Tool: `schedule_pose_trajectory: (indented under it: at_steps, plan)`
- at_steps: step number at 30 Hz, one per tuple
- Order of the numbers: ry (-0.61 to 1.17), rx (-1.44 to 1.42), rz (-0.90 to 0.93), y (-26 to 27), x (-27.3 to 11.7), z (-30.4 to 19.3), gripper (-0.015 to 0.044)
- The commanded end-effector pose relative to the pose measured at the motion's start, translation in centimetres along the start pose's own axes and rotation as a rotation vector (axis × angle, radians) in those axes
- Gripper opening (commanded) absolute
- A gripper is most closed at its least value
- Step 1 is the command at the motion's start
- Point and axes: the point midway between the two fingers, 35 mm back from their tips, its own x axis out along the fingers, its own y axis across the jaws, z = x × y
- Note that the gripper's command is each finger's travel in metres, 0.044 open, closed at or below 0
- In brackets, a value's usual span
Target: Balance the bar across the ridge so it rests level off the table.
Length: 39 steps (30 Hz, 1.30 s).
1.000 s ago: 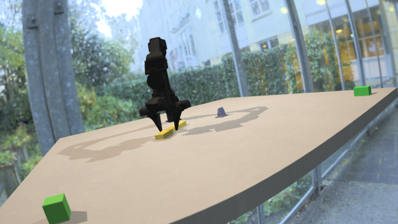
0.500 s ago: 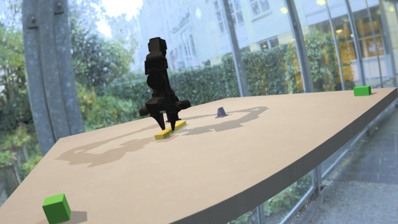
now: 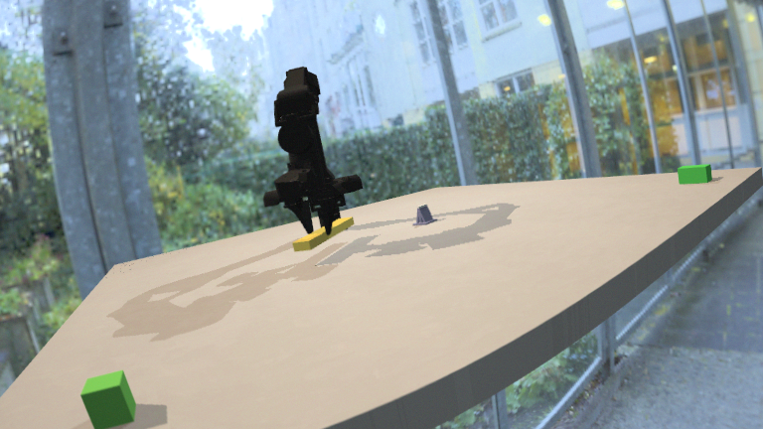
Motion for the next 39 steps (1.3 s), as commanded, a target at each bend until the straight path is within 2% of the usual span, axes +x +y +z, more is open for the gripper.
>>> schedule_pose_trajectory:
  at_steps: [1,20,39]
  plan:
    - [-0.009,0.003,0.005,0.1,-1.2,0.1,0.0]
    - [-0.005,0.003,0.006,0.0,-5.7,-0.3,0.0]
    - [-0.003,-0.309,0.011,6.1,-5.8,-4.3,0.0]
